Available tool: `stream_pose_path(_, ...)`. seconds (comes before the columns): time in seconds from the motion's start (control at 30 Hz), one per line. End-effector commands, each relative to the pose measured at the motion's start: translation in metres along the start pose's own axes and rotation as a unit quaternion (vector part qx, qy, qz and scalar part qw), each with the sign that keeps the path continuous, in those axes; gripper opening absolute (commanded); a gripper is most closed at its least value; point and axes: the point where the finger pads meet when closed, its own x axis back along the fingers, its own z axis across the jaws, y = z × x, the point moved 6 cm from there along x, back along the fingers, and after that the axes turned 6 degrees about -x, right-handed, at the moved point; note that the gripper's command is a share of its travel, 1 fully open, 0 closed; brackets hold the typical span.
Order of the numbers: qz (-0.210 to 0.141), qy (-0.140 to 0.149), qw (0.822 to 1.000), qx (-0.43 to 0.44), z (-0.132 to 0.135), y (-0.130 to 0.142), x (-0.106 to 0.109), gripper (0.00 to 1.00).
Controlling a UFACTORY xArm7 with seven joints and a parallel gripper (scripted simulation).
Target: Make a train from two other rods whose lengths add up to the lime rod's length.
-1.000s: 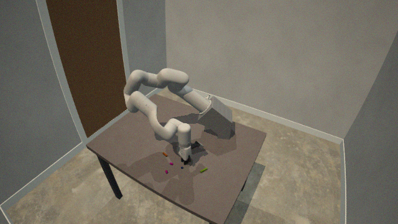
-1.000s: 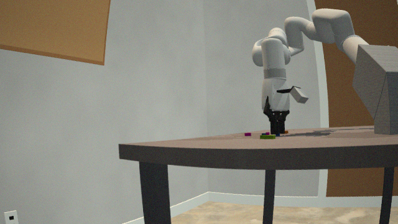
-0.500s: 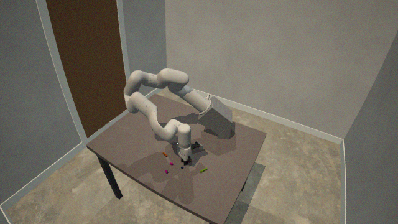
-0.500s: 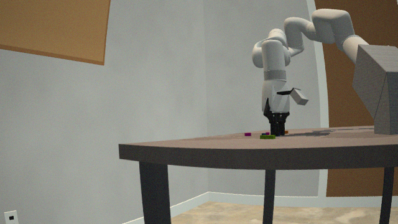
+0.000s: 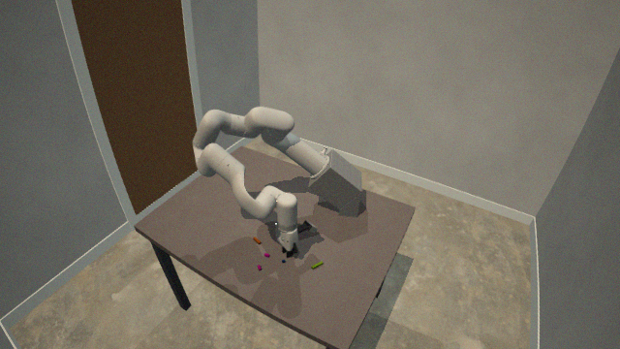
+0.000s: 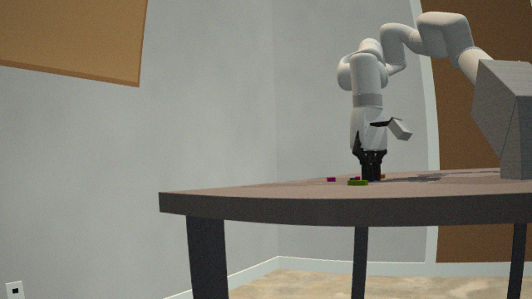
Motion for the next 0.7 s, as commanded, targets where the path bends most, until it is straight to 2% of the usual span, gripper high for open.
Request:
stream_pose_path(0.0,-0.001,0.002,1.000,0.000,0.0012,0.0001,0.0014,0.24)
stream_pose_path(0.53,-0.001,0.002,1.000,0.000,0.0012,0.0001,0.0014,0.24)
stream_pose_path(0.57,-0.001,0.002,1.000,0.000,0.0012,0.0001,0.0014,0.04)
stream_pose_path(0.67,-0.001,0.002,1.000,0.000,0.0012,0.0001,0.0014,0.04)
